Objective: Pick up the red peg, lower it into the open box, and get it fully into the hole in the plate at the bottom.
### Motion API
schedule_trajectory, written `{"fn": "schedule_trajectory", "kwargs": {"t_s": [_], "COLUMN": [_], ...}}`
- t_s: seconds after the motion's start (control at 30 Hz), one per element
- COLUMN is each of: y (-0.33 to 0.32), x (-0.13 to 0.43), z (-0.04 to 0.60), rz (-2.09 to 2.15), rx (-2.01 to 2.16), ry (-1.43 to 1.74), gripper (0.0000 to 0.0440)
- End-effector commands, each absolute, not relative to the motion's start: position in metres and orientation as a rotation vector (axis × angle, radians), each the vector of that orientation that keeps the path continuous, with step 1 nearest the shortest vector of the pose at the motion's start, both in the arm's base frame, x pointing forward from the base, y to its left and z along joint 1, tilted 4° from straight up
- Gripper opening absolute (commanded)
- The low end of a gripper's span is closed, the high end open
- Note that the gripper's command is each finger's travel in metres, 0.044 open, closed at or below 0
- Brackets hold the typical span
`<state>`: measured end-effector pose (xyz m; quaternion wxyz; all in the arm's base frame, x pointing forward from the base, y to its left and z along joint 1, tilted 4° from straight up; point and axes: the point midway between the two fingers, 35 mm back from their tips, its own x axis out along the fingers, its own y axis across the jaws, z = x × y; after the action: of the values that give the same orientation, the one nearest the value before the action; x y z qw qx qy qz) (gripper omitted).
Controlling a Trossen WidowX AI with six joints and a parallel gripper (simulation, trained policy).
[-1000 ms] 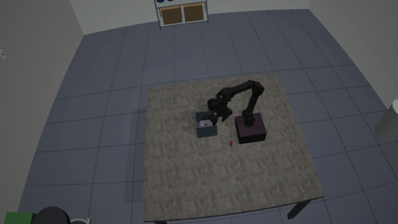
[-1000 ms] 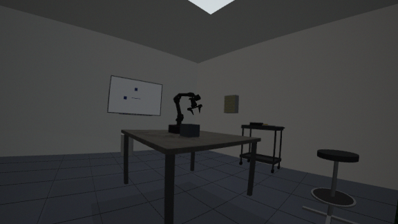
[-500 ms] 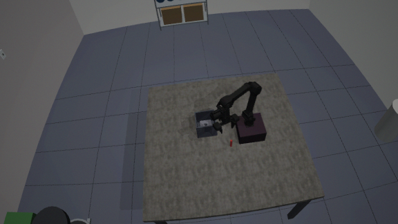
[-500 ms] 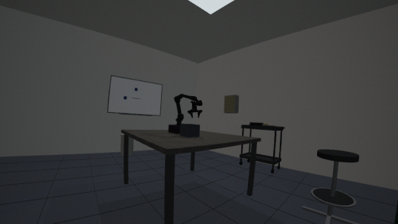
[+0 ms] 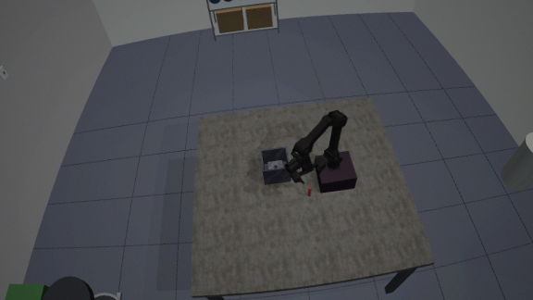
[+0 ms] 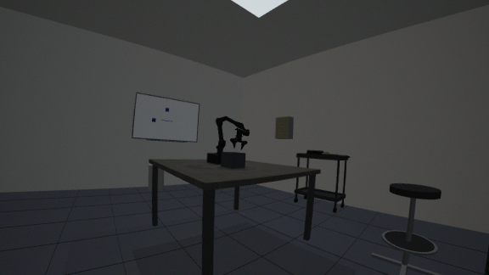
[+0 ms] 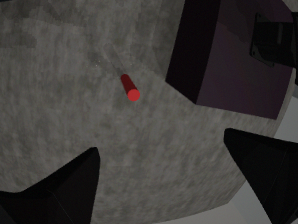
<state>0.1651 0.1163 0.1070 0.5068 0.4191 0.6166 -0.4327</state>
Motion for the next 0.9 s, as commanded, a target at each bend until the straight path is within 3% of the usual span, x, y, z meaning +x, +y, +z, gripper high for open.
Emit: {"fn": "schedule_trajectory", "kwargs": {"t_s": [0.0,0.87], "y": [0.114,0.1], "x": [0.159,0.157], "z": [0.092,0.005], "rz": [-1.101,-1.175], "rx": [0.975,0.895], "ry": [1.483,1.386], "gripper": [0.0429,0.0436]}}
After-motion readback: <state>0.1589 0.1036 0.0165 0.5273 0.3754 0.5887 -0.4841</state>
